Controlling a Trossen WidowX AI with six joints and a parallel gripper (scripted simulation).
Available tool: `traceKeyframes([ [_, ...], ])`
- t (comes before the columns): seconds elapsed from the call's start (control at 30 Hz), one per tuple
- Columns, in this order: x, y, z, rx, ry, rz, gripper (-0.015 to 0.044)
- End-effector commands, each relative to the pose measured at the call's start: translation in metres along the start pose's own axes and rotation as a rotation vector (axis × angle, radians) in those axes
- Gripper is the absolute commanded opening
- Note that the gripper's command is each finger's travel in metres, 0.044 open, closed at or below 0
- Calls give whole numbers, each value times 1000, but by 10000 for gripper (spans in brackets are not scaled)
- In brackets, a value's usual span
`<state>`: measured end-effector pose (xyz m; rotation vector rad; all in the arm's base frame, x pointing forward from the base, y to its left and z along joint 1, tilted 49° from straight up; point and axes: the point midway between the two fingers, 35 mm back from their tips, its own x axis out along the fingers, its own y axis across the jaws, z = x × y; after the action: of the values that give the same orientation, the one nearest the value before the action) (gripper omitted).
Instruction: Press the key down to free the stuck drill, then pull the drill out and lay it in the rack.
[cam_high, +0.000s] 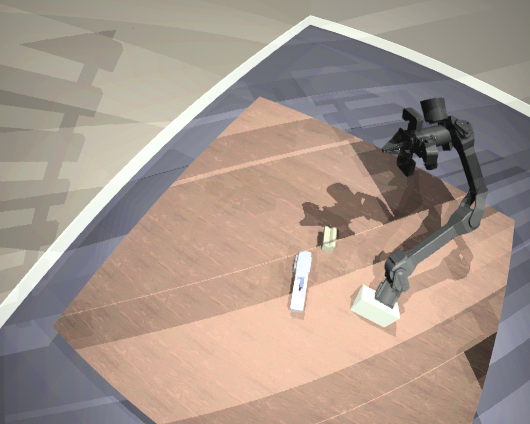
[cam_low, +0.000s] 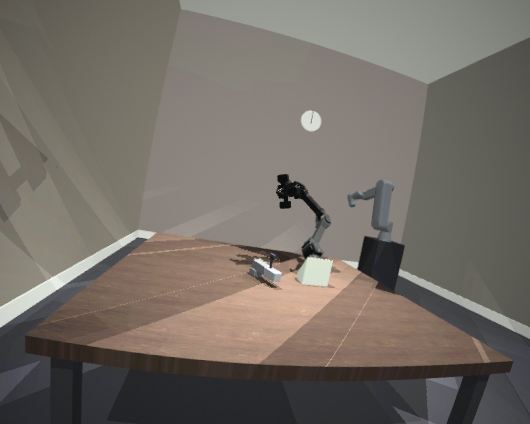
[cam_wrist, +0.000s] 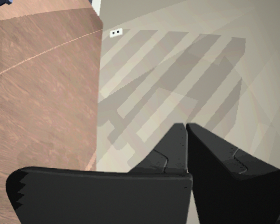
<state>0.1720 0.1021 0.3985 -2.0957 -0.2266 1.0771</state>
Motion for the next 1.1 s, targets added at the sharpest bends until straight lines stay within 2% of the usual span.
traceKeyframes([
  [0.0,60,10,-2,-61,-82,164,0],
  [0.33,201,69,32,-323,-299,656,0],
  [0.57,274,138,82,-597,-446,1015,0],
  [0.83,308,216,129,-1042,-629,1365,0],
  [1.07,309,222,132,-1082,-645,1391,0],
])
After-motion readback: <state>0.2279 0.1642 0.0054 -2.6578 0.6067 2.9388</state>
